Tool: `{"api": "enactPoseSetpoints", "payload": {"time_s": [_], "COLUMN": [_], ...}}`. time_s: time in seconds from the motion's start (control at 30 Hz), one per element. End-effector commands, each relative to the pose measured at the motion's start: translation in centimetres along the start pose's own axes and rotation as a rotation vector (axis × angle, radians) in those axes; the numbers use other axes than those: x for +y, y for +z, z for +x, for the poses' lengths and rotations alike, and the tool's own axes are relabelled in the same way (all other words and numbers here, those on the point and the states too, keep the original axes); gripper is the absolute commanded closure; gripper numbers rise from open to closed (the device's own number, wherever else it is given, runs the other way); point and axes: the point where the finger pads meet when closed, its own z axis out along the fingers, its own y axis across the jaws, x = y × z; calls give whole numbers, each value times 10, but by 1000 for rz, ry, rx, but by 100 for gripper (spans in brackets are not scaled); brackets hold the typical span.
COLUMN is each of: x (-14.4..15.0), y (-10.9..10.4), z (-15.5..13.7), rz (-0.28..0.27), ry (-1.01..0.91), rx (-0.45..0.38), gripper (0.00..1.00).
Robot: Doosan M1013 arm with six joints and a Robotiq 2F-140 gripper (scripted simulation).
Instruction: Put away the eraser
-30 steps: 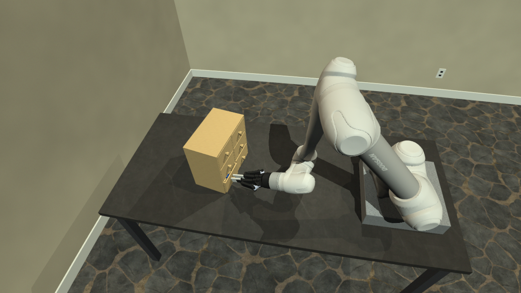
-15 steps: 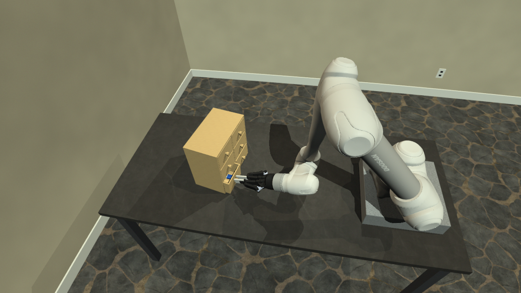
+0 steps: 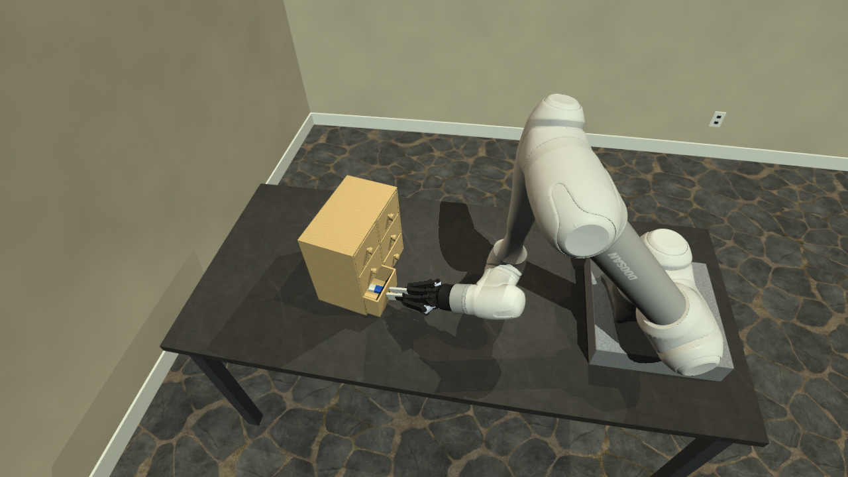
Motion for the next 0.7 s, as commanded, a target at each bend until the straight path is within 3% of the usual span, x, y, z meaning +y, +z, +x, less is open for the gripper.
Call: {"api": "enactPoseSetpoints", "payload": {"time_s": [0.0,0.67], "x": [1,1], "y": [-8,-18], "z": [-3,-6], "rz": [-2,-2], "ry": [3,3], "rx": [0,0], "gripper": [92,92]}}
